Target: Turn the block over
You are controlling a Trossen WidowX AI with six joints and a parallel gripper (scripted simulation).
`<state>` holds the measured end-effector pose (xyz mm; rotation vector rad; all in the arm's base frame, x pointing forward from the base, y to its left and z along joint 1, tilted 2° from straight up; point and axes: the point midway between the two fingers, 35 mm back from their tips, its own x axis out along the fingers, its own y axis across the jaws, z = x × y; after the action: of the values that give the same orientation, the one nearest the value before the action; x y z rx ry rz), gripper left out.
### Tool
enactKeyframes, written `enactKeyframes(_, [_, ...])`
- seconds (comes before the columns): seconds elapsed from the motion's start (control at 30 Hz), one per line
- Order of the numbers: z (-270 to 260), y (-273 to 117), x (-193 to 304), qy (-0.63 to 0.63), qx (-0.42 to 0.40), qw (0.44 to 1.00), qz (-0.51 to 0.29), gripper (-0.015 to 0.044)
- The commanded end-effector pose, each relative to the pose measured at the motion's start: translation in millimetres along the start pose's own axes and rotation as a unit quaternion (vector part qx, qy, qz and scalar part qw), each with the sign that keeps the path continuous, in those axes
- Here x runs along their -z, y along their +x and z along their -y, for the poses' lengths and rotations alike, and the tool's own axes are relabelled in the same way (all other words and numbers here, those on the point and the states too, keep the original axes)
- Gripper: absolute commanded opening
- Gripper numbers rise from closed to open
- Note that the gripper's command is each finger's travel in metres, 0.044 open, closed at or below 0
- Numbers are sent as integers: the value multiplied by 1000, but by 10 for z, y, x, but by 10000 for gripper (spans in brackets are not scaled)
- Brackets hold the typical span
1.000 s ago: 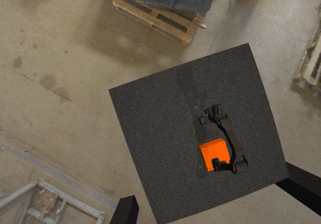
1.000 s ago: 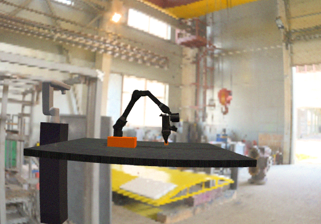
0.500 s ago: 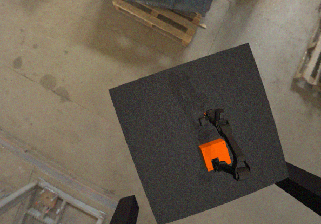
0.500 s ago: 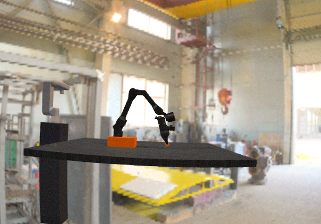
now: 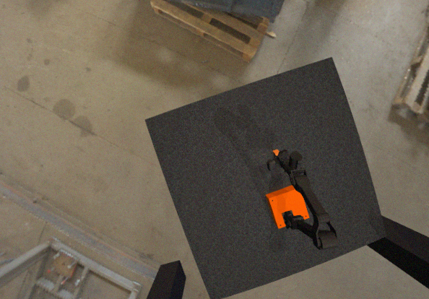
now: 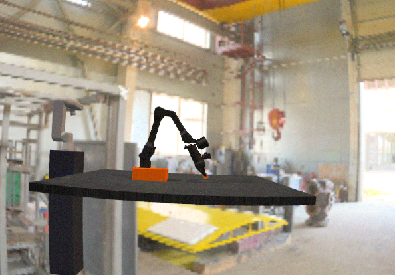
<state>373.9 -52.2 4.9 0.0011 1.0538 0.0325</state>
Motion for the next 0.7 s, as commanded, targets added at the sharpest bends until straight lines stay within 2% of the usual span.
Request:
enactKeyframes(0.0, [-1, -14, 4, 0, -2, 1000, 14, 0])
enactKeyframes(0.67, [32, 316, 53, 5, -1, 989, 151, 0])
